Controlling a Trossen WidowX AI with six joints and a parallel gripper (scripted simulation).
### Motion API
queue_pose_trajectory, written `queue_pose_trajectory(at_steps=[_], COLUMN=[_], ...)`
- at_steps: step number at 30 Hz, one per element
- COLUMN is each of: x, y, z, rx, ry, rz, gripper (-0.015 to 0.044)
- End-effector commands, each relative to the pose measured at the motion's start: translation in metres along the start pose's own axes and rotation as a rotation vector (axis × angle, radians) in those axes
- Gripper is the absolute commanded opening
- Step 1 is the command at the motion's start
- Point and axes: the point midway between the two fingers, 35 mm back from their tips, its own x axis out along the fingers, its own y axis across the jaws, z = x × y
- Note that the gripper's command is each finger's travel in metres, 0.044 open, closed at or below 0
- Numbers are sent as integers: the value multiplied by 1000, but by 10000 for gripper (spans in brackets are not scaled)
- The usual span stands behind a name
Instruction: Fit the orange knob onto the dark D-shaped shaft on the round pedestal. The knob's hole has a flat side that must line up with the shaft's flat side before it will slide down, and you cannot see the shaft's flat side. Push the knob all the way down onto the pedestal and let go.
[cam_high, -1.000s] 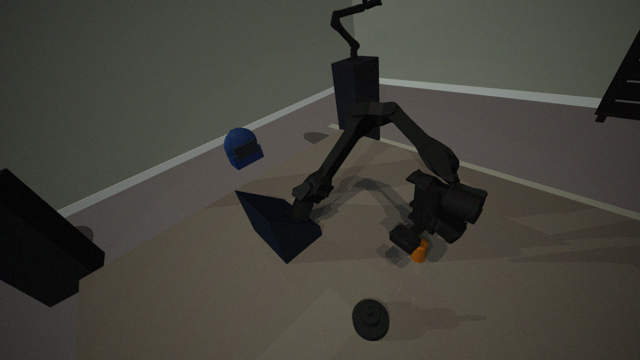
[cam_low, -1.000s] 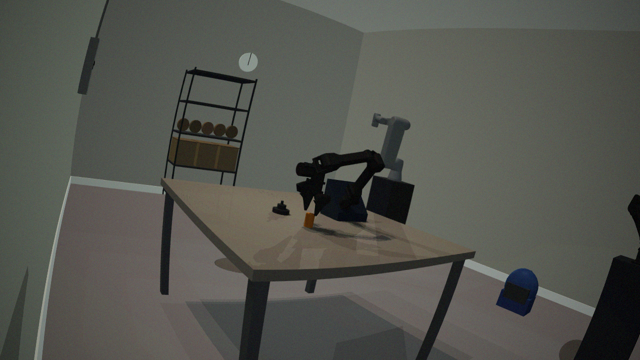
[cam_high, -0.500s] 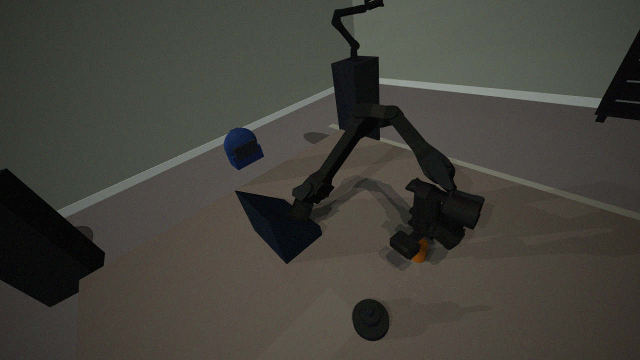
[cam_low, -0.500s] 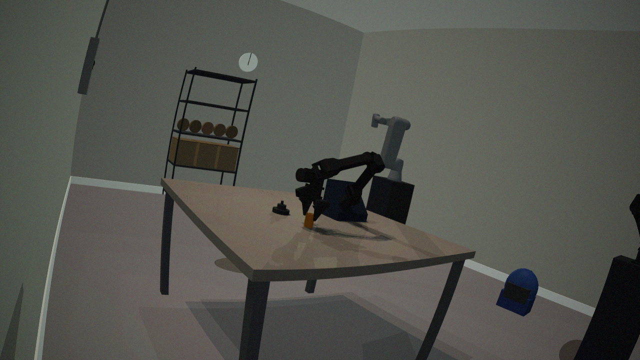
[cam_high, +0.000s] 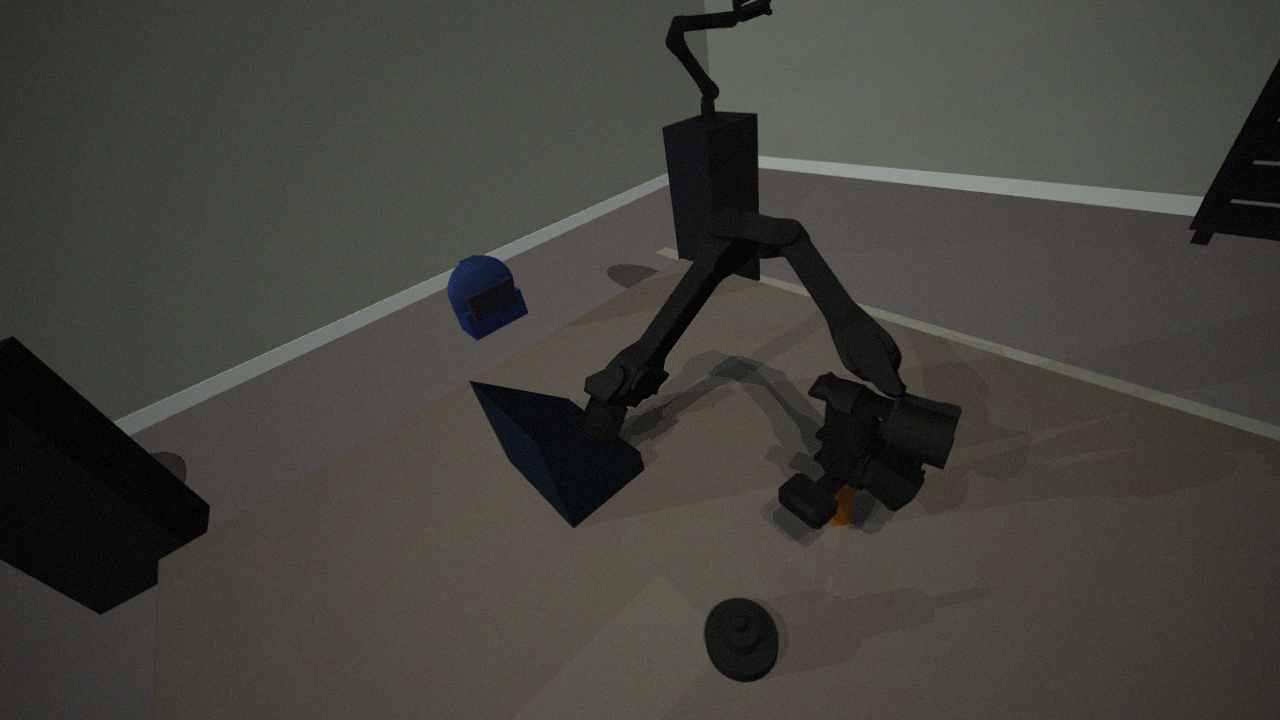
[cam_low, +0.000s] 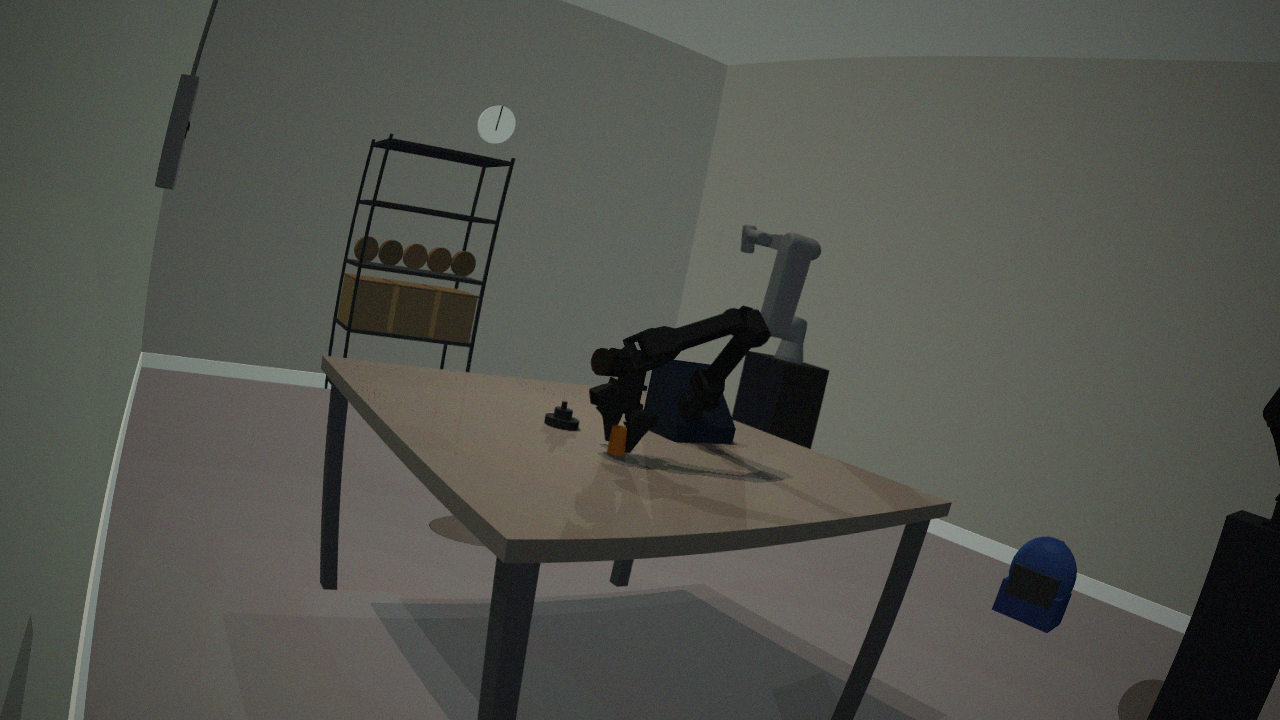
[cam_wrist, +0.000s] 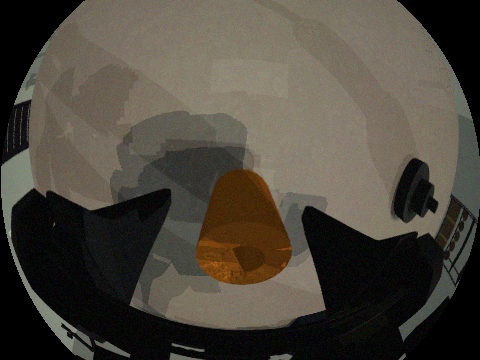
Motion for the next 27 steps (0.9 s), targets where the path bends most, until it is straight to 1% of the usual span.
queue_pose_trajectory(at_steps=[1, 2, 12, 18, 21, 23, 27], x=[7, 7, 7, 7, 4, -7, -29], y=[-1, -1, -1, -1, -2, -4, -7], z=[-1, -1, -1, -1, 0, 3, 8], rx=[7, 7, 7, 7, 7, 7, 7], ry=[3, 3, 3, 3, 3, 2, 1], rz=[-1, -1, -1, -1, -3, -7, -14], gripper=[440, 440, 177, 138, 59, 6, 0])
